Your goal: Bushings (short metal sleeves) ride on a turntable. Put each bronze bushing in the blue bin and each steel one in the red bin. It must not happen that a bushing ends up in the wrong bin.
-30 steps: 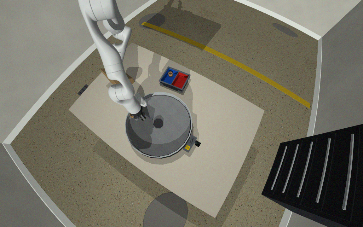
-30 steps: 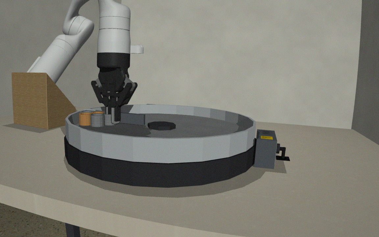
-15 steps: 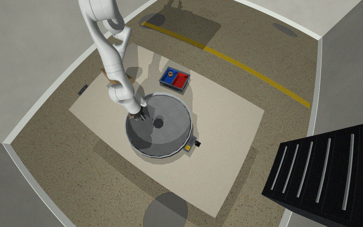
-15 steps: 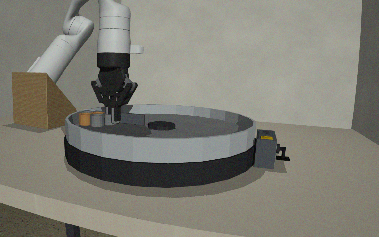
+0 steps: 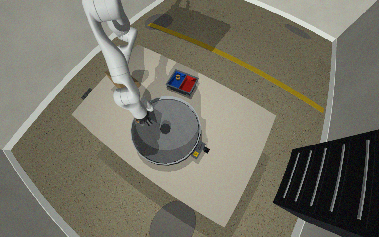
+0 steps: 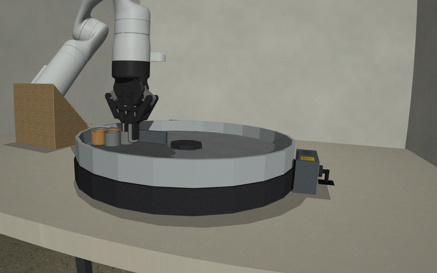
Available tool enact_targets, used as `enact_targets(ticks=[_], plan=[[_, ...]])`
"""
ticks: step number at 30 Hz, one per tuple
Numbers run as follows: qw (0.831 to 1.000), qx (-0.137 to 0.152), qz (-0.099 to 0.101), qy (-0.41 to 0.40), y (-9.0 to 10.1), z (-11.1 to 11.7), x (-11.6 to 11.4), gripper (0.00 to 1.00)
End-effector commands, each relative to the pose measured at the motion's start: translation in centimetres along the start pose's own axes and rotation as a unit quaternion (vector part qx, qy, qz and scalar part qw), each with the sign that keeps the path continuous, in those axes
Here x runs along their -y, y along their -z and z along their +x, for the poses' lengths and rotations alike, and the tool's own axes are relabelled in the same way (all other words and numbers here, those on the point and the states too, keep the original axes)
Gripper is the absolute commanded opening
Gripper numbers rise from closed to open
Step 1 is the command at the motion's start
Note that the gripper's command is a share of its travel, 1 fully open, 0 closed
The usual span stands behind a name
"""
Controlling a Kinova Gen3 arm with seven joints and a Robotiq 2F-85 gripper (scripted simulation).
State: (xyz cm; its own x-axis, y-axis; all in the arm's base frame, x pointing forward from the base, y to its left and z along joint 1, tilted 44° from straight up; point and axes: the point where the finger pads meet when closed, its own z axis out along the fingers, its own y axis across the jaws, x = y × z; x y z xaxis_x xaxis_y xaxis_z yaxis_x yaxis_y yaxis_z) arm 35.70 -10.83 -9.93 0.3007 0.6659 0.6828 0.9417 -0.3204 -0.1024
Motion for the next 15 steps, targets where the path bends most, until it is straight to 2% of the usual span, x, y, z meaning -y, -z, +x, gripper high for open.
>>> enact_targets(ticks=[1,15], plan=[[1.0,0.0,-0.001,0.0,0.08,-0.04,-0.05,0.0],[1.0,0.0,0.0,0.0,0.68,-0.04,-0.05,0.0]])
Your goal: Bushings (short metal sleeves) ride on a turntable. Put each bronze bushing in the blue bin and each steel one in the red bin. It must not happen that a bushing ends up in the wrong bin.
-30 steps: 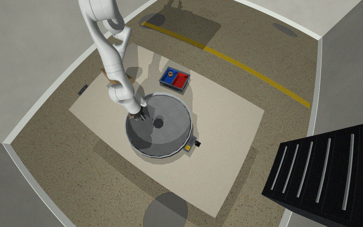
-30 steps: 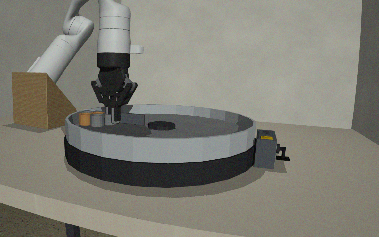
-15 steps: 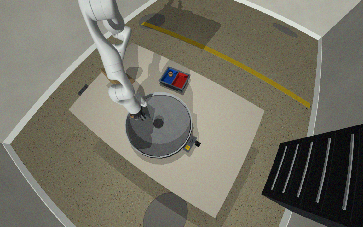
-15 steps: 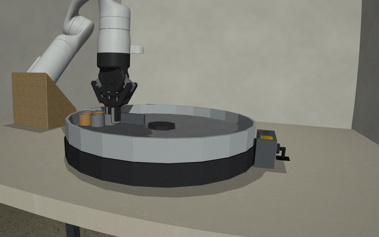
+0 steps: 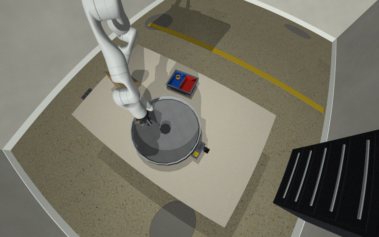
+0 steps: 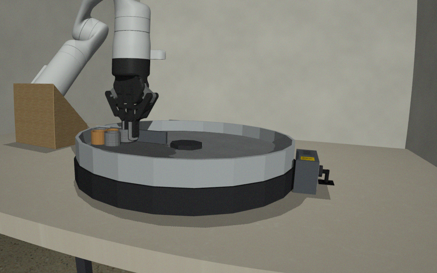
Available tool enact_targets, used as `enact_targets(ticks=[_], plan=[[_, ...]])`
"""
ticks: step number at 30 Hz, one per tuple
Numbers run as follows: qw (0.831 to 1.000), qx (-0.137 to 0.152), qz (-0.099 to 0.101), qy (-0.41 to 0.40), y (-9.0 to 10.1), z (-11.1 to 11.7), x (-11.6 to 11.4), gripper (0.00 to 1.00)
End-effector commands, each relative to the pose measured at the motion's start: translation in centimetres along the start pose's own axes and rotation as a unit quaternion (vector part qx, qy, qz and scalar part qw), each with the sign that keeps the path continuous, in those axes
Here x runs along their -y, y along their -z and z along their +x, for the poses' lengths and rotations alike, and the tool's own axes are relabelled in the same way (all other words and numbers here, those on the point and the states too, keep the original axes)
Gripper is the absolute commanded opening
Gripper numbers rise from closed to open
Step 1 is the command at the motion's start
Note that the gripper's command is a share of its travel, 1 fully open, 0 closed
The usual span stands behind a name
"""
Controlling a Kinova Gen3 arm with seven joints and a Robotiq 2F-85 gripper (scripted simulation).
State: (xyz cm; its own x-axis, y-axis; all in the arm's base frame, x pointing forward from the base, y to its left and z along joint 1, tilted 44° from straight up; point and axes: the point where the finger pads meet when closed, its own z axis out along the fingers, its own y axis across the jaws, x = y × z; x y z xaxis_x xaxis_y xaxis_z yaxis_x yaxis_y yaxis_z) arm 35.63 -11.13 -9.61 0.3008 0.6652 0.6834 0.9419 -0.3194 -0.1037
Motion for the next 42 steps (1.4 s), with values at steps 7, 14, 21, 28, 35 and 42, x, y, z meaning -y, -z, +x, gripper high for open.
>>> enact_targets(ticks=[7,14,21,28,35,42], plan=[[1.0,0.001,-0.001,0.0,0.3,0.0,-0.1,0.0],[1.0,0.001,-0.001,0.0,0.5,0.0,-0.1,0.0],[1.0,0.001,-0.001,0.0,0.8,0.0,0.0,0.0],[1.0,0.001,-0.001,0.0,0.9,0.0,0.0,0.0],[1.0,0.001,-0.001,0.0,1.1,0.0,0.0,0.0],[1.0,0.001,-0.001,0.0,1.4,0.0,0.0,0.0]])
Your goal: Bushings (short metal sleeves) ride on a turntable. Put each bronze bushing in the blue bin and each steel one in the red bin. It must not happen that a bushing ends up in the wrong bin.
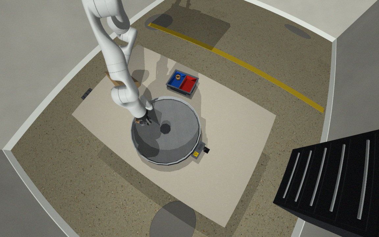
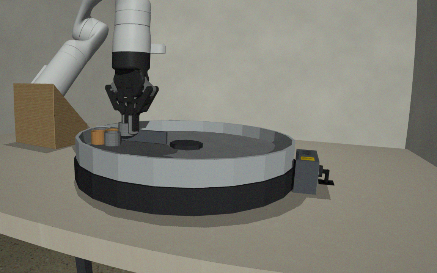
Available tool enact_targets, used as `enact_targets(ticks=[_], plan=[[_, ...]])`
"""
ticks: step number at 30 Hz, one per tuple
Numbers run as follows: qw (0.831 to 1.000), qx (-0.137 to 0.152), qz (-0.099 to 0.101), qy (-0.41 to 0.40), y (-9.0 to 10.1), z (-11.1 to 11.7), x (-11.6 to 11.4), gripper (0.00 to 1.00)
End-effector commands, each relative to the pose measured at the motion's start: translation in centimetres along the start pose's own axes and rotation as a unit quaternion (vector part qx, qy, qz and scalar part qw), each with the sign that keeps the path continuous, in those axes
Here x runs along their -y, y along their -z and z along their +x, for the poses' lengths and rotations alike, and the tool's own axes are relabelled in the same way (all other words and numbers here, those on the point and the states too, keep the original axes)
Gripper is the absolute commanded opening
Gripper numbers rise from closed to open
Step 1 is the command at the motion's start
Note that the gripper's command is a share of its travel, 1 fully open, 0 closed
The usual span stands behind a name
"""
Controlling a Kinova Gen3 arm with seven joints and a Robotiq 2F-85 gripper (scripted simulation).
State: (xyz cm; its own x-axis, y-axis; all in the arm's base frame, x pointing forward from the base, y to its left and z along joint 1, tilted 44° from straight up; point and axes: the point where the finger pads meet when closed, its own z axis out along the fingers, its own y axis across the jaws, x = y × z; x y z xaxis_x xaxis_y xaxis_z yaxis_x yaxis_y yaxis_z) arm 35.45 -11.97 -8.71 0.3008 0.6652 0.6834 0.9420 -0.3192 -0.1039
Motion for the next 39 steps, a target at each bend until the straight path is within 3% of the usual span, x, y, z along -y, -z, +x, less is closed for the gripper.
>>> enact_targets(ticks=[1,39], plan=[[1.0,0.001,-0.001,0.0,0.19,-0.03,-0.05,0.0],[1.0,0.001,-0.001,0.0,1.15,-0.03,-0.05,0.0]])
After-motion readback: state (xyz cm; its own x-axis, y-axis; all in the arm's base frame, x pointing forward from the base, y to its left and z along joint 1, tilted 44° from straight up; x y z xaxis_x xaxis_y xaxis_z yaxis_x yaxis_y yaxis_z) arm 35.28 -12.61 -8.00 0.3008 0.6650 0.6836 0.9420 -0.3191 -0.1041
